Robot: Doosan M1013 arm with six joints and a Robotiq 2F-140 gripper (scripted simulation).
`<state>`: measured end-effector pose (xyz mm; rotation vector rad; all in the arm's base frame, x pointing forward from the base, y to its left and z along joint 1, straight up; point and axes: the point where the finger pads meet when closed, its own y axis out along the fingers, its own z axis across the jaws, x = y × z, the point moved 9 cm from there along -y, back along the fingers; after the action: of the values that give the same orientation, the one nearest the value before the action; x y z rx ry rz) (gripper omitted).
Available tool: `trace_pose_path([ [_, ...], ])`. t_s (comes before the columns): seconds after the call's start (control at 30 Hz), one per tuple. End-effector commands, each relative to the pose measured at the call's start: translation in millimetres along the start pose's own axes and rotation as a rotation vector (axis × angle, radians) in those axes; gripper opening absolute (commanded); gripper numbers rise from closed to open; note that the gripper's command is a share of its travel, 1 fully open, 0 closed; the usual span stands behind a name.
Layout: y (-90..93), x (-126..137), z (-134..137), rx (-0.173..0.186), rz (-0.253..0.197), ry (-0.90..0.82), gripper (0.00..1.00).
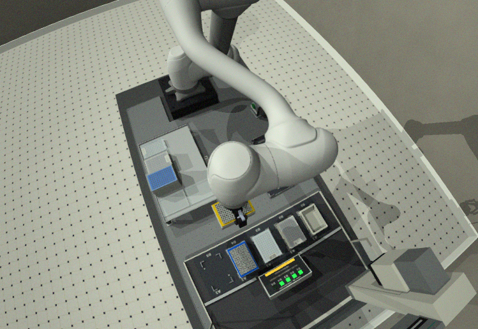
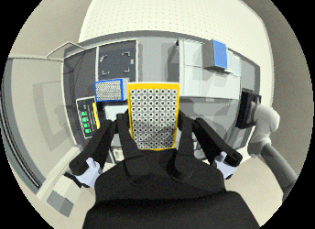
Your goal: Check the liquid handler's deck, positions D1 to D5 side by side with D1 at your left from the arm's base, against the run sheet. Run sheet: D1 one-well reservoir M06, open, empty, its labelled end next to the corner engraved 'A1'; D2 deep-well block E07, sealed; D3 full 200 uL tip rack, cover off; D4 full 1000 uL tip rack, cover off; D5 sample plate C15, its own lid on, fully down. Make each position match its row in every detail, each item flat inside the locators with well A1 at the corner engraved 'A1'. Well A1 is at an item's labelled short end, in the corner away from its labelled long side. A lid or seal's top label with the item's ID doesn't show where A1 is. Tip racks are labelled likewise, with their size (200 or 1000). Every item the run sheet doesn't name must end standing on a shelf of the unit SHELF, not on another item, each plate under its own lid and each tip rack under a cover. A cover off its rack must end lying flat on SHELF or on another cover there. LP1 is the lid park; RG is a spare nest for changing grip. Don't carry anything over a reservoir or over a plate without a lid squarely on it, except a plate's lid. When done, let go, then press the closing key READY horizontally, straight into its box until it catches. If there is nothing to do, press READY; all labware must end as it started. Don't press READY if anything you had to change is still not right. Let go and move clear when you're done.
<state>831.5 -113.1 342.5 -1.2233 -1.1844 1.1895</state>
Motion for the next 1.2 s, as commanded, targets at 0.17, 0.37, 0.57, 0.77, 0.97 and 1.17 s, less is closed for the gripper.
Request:
trace_pose_path([
  [0.17,-1.1,29.8,-0.5,-0.002,0.0,0.001,0.1],
  [0.37,-1.1,59.9,-0.8,-0.002,0.0,0.001,0.1],
  [0.57,-1.1,66.0,4.1,-0.002,0.0,0.001,0.1],
  [0.77,-1.0,66.4,34.1,-0.002,0.0,0.001,0.1],
  [0.97,-1.0,66.8,64.0,-0.001,0.0,0.001,0.1],
  [1.17,-0.9,67.0,84.0,-0.001,0.0,0.001,0.1],
])
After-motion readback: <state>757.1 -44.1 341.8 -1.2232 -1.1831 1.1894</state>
